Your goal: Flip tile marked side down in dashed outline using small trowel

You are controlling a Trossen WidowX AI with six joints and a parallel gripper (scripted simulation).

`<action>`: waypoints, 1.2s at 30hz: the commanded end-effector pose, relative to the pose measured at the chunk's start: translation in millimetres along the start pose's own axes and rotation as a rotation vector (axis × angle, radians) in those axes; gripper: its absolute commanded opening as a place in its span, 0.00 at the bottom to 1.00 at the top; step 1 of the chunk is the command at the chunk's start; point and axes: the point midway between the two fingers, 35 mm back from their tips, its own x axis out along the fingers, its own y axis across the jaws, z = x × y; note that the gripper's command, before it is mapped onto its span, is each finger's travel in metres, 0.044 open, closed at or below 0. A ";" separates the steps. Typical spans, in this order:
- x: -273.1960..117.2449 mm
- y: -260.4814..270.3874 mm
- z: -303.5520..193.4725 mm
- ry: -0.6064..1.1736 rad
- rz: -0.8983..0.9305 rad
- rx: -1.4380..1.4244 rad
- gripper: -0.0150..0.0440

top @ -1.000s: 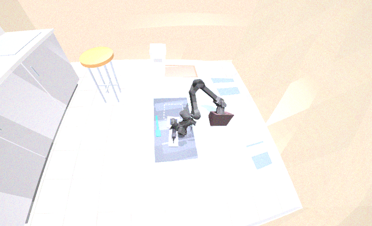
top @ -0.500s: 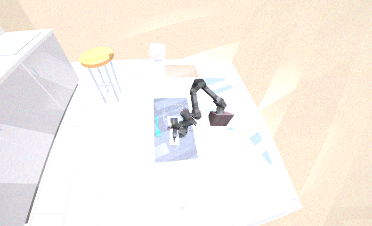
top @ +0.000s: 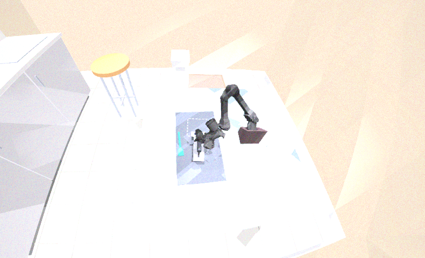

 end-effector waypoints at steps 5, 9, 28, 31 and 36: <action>-9.4 -15.1 -22.3 0.006 -0.015 0.015 0.25; -11.4 -17.4 -33.2 0.006 -0.015 0.014 0.25; -9.0 -13.9 -77.0 0.008 -0.015 0.011 0.25; -9.2 -14.3 -76.0 0.008 -0.015 0.012 0.25; -16.3 -25.4 -49.9 0.003 -0.011 0.015 0.25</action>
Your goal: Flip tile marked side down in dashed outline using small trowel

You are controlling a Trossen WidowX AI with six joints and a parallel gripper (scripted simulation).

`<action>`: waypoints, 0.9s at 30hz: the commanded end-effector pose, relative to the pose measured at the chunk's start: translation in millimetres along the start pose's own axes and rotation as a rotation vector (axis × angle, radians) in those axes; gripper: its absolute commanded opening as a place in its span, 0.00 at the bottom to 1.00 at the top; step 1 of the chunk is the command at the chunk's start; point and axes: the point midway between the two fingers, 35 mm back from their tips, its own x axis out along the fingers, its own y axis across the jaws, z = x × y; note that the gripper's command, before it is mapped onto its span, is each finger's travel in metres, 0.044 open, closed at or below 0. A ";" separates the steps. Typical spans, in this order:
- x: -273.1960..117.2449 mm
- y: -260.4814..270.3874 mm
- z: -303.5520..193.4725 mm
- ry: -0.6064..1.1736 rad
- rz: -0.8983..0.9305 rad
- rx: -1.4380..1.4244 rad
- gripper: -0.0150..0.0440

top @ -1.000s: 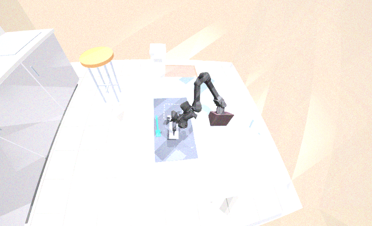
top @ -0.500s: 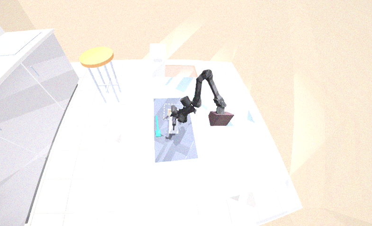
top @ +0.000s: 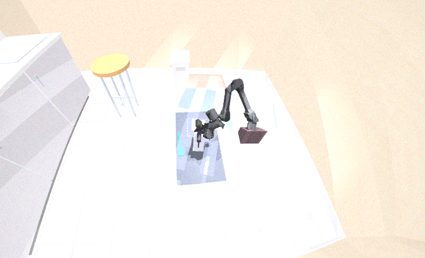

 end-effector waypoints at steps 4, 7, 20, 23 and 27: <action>-14.8 -21.1 41.8 -0.012 -0.020 0.007 0.25; -18.8 -24.2 50.6 -0.011 -0.022 0.007 0.25; -18.8 -24.2 50.6 -0.011 -0.022 0.007 0.25; -18.8 -24.2 50.6 -0.011 -0.022 0.007 0.25; -18.8 -24.2 50.6 -0.011 -0.022 0.007 0.25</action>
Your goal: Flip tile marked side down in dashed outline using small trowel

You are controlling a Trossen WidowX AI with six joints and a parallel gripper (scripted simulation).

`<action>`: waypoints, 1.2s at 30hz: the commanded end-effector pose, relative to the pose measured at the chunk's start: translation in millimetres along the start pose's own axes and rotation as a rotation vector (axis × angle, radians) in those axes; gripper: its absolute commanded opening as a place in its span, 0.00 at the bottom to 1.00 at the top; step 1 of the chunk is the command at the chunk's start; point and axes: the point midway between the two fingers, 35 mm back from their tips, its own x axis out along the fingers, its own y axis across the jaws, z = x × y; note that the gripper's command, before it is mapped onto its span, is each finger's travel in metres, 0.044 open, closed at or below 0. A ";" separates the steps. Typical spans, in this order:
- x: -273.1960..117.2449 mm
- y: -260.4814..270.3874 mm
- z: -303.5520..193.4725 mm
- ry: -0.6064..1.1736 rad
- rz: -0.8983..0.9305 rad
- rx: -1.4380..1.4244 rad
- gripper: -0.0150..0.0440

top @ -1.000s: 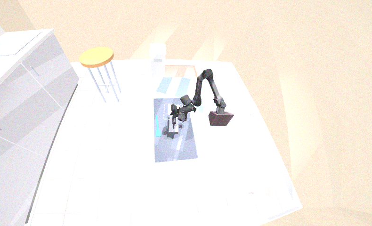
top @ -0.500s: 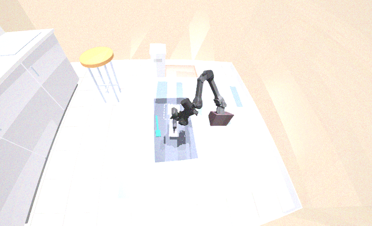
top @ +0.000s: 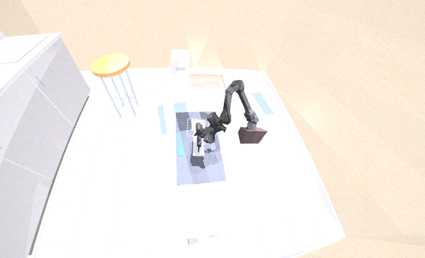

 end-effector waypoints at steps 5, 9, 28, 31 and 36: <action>-0.5 -2.7 1.0 -0.001 -0.006 0.008 0.25; -0.5 -2.7 1.0 -0.001 -0.006 0.008 0.25; 2.5 0.7 6.6 -0.028 0.007 -0.037 0.25; 6.7 2.5 19.9 -0.086 0.019 -0.109 0.25; 12.5 6.7 42.2 -0.186 0.036 -0.229 0.25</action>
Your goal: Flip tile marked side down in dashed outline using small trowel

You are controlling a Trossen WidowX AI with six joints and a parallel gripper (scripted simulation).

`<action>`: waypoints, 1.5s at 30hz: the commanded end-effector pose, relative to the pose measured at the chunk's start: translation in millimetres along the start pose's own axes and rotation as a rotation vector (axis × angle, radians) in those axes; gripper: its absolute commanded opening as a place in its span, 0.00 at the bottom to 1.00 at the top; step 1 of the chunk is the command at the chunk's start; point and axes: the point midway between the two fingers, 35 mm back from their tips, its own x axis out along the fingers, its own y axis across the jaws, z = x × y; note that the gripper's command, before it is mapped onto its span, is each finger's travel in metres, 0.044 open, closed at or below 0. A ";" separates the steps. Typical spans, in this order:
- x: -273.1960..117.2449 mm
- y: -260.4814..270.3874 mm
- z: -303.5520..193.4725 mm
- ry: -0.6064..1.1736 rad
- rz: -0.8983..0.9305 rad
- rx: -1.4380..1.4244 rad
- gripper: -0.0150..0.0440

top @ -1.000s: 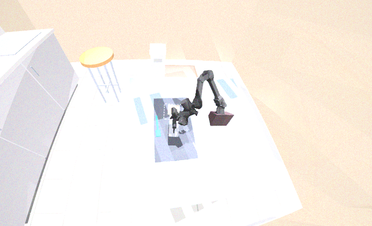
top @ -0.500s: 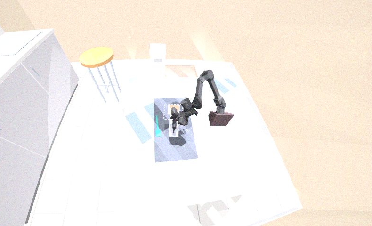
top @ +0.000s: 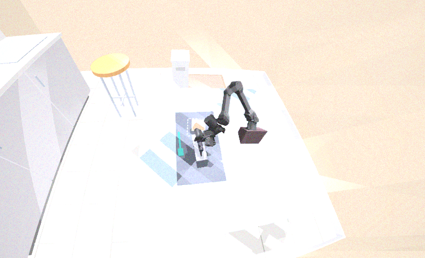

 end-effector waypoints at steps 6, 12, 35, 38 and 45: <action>14.1 -1.9 41.3 -0.187 0.012 -0.215 0.25; 19.8 2.4 70.2 -0.326 0.018 -0.361 0.25; 11.0 35.1 169.0 -0.924 -0.042 -0.819 0.25; 6.6 39.6 179.0 -1.005 -0.064 -0.863 0.25; 2.5 43.1 186.6 -1.070 -0.083 -0.895 0.25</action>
